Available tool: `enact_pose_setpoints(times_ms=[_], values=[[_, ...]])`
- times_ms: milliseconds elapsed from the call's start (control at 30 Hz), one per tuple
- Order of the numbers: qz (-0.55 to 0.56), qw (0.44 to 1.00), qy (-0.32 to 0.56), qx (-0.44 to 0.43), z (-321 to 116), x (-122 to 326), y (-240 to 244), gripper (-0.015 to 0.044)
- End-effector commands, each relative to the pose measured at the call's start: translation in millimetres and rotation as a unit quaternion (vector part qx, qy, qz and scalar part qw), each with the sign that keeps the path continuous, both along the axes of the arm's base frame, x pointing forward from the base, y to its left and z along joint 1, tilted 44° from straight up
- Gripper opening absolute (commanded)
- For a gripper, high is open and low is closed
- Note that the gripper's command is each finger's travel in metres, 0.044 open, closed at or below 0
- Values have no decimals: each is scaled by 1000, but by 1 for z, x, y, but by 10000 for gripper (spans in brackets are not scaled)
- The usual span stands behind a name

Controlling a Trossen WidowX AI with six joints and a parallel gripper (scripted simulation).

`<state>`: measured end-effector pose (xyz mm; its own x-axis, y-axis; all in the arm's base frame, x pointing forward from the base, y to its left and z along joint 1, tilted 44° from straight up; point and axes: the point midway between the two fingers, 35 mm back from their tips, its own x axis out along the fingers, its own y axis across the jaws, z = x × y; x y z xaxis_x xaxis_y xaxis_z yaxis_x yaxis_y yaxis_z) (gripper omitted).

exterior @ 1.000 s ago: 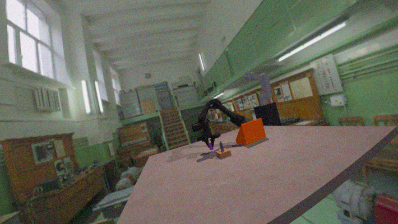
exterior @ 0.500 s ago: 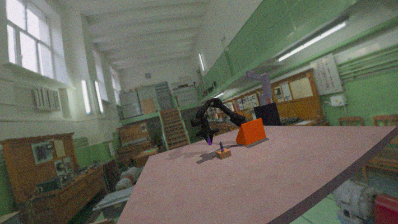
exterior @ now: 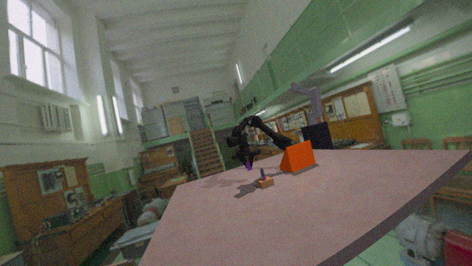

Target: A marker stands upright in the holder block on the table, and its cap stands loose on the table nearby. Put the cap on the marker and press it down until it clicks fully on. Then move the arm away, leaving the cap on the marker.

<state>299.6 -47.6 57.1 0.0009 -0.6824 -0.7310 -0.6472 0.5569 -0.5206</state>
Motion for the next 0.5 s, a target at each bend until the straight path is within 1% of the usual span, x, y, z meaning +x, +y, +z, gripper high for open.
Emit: enact_pose_setpoints(times_ms=[0,467], values=[[0,1000,3,4,-8,2,13,0],[19,1000,15,2,-28,1,54,0]])
